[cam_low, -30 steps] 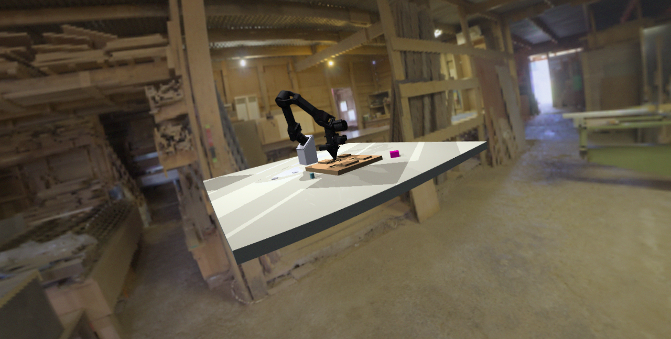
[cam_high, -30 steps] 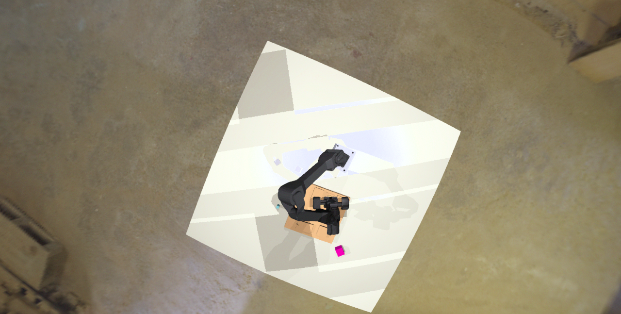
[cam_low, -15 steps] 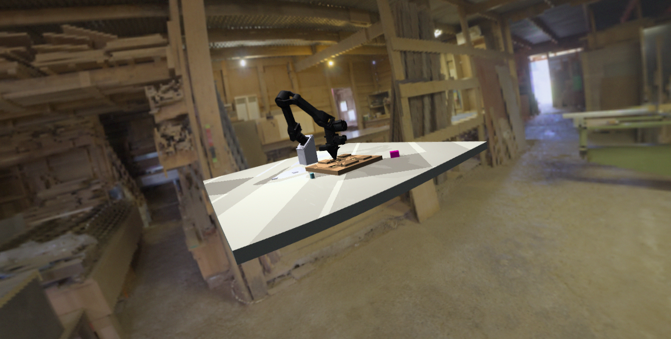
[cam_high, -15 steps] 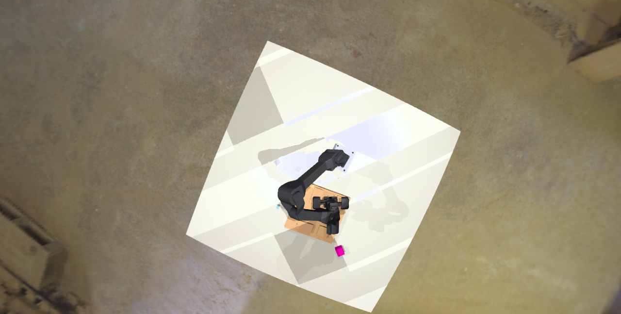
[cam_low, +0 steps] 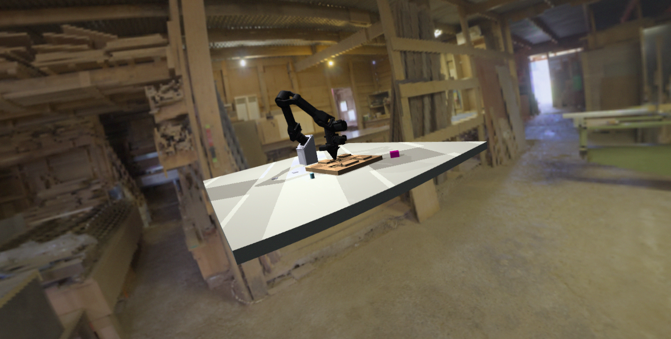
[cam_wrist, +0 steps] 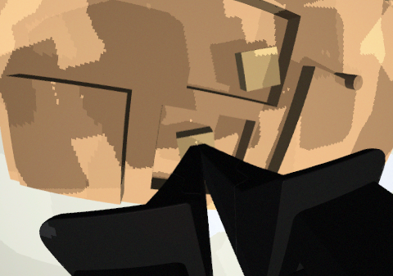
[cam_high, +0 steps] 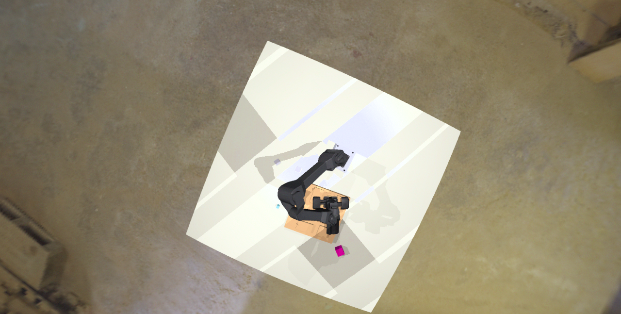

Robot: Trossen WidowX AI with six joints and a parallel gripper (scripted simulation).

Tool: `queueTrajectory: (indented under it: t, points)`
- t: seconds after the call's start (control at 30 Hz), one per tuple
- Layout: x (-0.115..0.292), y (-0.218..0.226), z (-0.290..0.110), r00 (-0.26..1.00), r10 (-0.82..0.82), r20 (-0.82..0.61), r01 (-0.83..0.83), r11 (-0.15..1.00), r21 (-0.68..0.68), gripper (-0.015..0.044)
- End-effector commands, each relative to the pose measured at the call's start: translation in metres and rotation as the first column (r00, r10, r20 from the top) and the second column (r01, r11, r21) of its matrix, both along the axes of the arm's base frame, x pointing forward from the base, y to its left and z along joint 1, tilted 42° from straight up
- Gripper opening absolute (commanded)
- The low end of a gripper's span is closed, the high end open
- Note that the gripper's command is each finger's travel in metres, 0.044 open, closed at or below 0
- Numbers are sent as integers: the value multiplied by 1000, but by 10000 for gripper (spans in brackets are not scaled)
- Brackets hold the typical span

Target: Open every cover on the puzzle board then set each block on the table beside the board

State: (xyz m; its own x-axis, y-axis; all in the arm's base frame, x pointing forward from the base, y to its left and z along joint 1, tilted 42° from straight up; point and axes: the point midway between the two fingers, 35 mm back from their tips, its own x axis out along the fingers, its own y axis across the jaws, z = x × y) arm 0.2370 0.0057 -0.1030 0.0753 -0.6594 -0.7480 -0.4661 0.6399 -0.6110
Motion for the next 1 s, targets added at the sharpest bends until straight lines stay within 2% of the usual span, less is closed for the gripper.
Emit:
queueTrajectory:
  t: [0.0, 0.9, 0.97]
  points:
    - [-1, -3, 0, 1000, 0, -4, 0, 1000, -8, 0]
    - [0, 8, 8, 1000, 0, -3, 0, 1000, -6, 0]
    - [-1, 7, 7, 1000, 3, -8, -3, 1000, -10, 53]
